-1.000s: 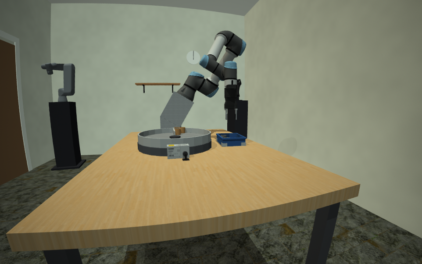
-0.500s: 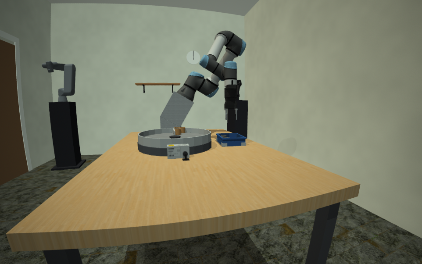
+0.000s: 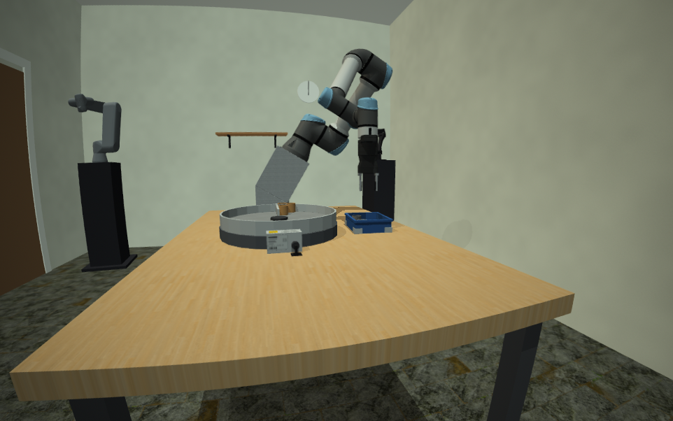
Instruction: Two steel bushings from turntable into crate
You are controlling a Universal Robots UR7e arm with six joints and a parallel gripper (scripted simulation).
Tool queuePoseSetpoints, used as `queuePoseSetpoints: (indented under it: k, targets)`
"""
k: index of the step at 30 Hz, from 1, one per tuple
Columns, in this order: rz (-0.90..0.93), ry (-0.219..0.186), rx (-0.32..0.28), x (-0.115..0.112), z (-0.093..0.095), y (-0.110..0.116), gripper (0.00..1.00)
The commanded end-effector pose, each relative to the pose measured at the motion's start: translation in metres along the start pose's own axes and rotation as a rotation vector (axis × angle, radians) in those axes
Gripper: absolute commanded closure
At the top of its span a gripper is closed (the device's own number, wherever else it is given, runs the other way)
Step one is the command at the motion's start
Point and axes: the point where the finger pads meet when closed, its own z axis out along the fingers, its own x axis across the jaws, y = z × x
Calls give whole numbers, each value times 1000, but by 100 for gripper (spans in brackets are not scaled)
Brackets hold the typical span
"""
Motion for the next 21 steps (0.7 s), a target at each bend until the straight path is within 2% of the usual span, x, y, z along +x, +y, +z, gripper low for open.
queuePoseSetpoints:
  k: [1, 2, 14, 19, 21]
  targets:
    - [178, 1, 2, 1, -3, 3, 0]
    - [226, 1, 2, 1, -3, 4, 0]
    - [226, 1, 2, 1, -3, 4, 0]
    - [456, 2, -1, 3, -6, 8, 0]
    - [456, 2, -1, 3, -6, 8, 0]
